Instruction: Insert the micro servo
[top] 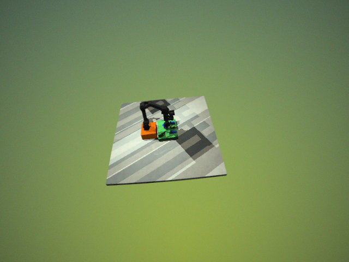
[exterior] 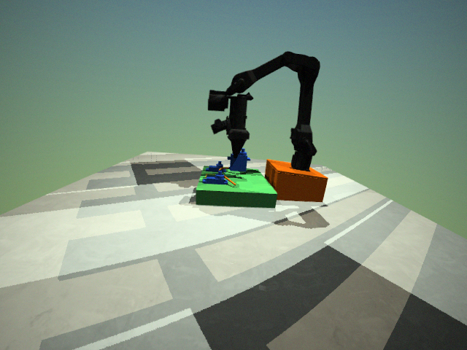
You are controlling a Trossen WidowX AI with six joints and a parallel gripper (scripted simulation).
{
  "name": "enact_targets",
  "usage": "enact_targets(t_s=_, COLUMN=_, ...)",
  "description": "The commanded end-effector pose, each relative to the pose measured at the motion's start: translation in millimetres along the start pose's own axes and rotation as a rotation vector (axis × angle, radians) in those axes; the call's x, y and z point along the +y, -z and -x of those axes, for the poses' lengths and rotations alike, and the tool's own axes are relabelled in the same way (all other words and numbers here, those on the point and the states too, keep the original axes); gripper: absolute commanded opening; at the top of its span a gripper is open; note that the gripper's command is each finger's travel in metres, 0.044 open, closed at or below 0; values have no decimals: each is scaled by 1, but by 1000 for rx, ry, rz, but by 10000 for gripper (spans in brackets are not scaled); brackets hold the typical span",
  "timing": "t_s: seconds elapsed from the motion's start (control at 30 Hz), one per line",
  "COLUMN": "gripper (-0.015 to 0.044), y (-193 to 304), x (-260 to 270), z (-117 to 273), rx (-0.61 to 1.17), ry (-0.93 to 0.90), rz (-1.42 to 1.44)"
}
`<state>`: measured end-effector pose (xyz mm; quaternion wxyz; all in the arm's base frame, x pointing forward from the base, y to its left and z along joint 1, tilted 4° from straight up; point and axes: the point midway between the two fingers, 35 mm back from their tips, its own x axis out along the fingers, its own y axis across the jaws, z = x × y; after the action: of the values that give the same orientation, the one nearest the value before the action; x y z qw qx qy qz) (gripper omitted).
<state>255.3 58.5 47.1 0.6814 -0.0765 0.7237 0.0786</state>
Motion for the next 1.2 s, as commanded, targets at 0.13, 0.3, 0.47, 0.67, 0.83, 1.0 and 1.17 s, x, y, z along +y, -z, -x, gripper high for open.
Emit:
enact_targets(t_s=0.13, gripper=0, y=-34, x=-1, z=4, rx=-18, ry=3, rz=-6)
enact_targets(t_s=0.3, gripper=0, y=-54, x=-1, z=4, rx=-19, ry=3, rz=-6)
enact_targets(t_s=0.47, gripper=0, y=-72, x=-1, z=5, rx=-21, ry=3, rz=-6)
enact_targets(t_s=0.67, gripper=0, y=-78, x=-1, z=4, rx=-21, ry=3, rz=-6)
enact_targets(t_s=0.83, gripper=0, y=-78, x=-1, z=-1, rx=-21, ry=3, rz=-6)
enact_targets(t_s=1.0, gripper=0, y=-78, x=-1, z=-9, rx=-21, ry=3, rz=-6)
enact_targets(t_s=1.17, gripper=0, y=-78, x=-1, z=-15, rx=-21, ry=3, rz=-6)
